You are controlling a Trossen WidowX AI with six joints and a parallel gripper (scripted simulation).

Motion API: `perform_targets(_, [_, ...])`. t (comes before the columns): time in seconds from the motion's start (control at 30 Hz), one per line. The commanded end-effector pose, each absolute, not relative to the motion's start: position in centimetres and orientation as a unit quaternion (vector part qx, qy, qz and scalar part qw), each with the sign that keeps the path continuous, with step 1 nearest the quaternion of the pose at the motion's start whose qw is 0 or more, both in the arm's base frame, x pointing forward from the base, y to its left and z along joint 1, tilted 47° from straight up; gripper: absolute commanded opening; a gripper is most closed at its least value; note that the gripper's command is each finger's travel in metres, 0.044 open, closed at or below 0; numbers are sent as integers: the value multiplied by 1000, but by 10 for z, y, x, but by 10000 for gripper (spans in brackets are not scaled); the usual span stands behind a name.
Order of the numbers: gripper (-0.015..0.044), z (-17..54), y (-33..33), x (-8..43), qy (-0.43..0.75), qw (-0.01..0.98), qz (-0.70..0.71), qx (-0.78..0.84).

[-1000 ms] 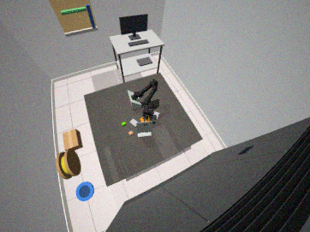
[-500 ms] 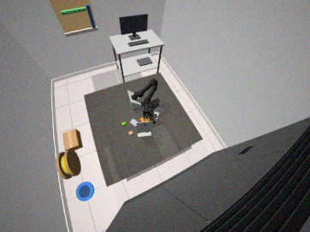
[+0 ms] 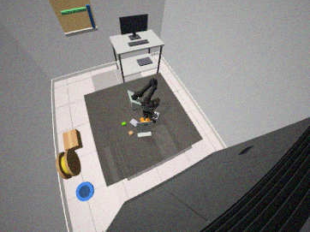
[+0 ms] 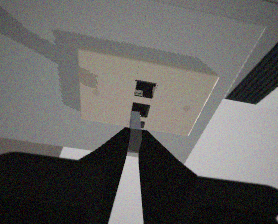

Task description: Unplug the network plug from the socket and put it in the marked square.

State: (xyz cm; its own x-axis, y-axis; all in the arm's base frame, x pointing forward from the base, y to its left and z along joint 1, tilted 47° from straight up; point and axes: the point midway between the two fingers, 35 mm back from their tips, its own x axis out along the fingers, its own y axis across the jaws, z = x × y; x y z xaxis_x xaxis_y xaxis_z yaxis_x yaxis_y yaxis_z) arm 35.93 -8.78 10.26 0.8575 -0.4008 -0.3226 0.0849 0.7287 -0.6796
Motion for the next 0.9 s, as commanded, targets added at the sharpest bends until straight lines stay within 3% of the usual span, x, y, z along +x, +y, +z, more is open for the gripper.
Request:
perform_targets(0.0, [0,103,-87,355,232,901,-137,-341])
perform_targets(0.87, [0,106,-83,345,232,901,-137,-341])
